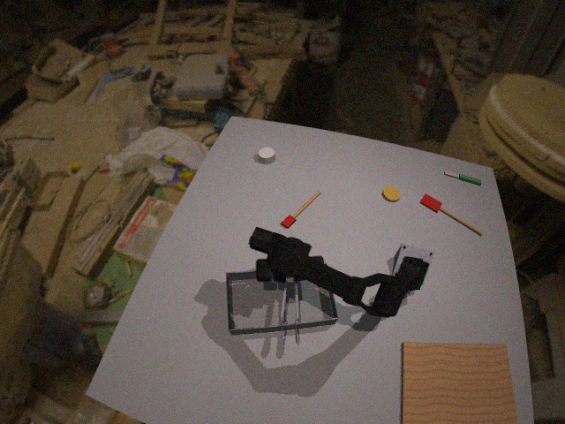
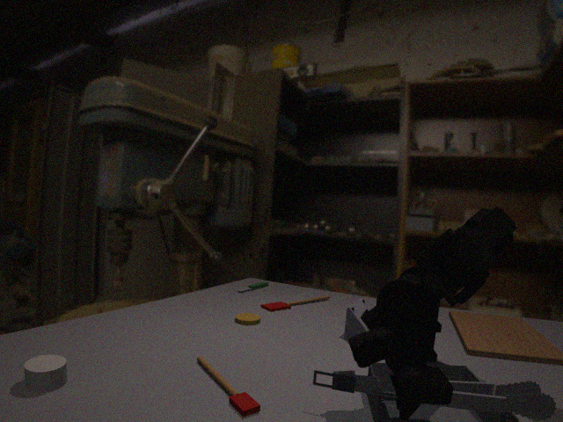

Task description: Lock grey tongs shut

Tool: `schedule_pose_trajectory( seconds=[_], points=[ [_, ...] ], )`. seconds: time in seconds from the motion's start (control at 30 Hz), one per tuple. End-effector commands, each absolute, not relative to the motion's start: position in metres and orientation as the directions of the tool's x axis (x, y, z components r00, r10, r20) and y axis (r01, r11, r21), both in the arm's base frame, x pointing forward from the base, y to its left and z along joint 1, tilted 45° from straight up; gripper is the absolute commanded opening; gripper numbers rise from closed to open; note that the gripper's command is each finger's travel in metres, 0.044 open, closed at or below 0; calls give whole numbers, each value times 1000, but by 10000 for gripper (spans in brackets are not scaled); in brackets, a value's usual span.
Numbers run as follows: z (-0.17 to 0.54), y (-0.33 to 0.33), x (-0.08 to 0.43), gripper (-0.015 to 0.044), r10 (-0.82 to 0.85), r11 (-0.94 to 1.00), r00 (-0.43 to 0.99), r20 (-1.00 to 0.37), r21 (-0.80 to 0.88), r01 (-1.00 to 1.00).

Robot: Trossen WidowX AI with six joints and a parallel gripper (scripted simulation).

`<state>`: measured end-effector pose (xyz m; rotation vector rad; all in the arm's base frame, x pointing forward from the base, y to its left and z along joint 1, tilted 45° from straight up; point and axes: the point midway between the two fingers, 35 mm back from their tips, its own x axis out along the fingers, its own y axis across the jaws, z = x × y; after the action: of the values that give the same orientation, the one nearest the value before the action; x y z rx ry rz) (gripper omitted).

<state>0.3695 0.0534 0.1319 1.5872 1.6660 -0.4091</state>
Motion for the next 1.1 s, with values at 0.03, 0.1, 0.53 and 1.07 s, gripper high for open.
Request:
schedule_pose_trajectory(
  seconds=[0.03,0.1,0.53,1.07],
  points=[
    [132,54,370,75,696,168,90,-713,283,944],
    [132,54,370,62,696,168,90,-713,283,944],
    [132,54,370,-143,696,168,90,-713,283,944],
    [200,-15,360,-150,687,139,136,-714,313,940]
  ],
)
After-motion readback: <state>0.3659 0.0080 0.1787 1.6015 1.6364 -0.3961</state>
